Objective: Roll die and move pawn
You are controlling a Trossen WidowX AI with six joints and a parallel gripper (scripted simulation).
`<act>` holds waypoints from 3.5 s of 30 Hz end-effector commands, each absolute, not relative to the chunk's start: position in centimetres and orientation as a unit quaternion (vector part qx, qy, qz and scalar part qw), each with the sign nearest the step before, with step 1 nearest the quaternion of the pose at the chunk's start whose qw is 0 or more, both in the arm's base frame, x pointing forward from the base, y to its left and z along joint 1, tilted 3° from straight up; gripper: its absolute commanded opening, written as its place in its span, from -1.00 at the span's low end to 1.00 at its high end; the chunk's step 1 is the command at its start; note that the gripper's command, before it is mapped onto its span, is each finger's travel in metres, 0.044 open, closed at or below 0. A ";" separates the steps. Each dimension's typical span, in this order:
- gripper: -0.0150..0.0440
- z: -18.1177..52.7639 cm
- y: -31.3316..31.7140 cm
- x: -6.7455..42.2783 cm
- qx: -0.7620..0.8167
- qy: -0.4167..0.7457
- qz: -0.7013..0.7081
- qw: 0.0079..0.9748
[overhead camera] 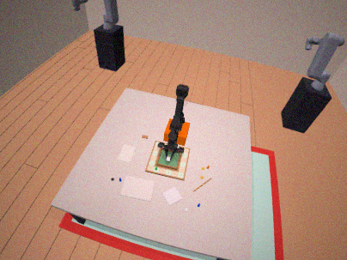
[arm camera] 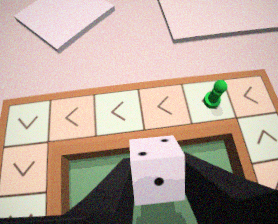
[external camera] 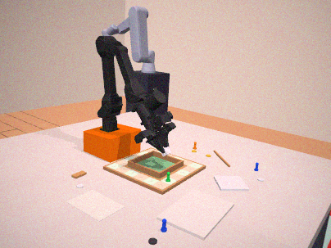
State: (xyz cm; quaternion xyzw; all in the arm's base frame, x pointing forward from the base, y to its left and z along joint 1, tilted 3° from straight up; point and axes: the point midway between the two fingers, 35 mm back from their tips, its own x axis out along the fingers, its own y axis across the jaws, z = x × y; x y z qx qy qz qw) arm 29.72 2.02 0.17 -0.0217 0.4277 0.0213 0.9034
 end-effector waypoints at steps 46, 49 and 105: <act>-0.49 4.5 1.6 25.4 -0.021 0.364 0.023 0.931; -0.22 4.5 1.6 25.4 -0.021 0.364 0.023 0.931; 0.19 0.8 -4.4 39.5 0.188 0.678 -0.214 0.677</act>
